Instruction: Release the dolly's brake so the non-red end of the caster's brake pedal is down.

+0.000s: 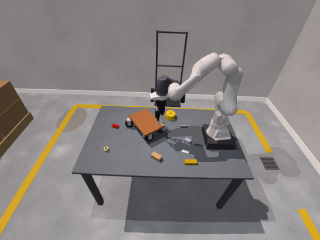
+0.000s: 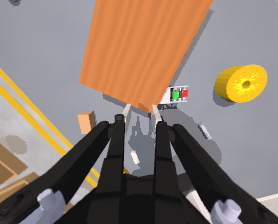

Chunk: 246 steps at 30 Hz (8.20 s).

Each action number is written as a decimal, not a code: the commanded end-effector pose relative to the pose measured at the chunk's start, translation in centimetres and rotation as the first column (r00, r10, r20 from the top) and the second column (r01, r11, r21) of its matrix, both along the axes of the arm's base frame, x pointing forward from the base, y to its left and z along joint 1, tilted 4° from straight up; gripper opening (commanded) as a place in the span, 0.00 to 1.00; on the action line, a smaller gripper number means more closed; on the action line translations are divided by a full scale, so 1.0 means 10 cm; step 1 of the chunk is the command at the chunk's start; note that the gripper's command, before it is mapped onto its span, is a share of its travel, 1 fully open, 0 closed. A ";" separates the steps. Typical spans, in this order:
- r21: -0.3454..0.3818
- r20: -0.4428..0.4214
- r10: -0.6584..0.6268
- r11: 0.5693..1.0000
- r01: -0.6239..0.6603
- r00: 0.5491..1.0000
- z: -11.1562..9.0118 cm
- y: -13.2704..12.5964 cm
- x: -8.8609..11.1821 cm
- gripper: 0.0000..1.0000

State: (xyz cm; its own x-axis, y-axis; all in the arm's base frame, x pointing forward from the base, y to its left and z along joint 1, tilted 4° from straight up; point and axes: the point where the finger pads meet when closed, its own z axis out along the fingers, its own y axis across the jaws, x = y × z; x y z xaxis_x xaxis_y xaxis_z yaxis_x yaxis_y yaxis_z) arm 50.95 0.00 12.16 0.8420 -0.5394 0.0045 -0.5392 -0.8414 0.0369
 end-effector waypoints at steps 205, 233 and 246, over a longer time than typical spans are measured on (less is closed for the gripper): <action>-0.012 -0.034 0.118 0.993 -0.119 0.992 -0.88 -0.87 -0.37 0.00; -0.012 -0.034 0.118 0.993 -0.119 0.992 -0.28 -0.84 -0.34 0.00; -0.012 -0.034 0.118 0.993 -0.119 0.992 -0.14 -0.83 -0.33 0.00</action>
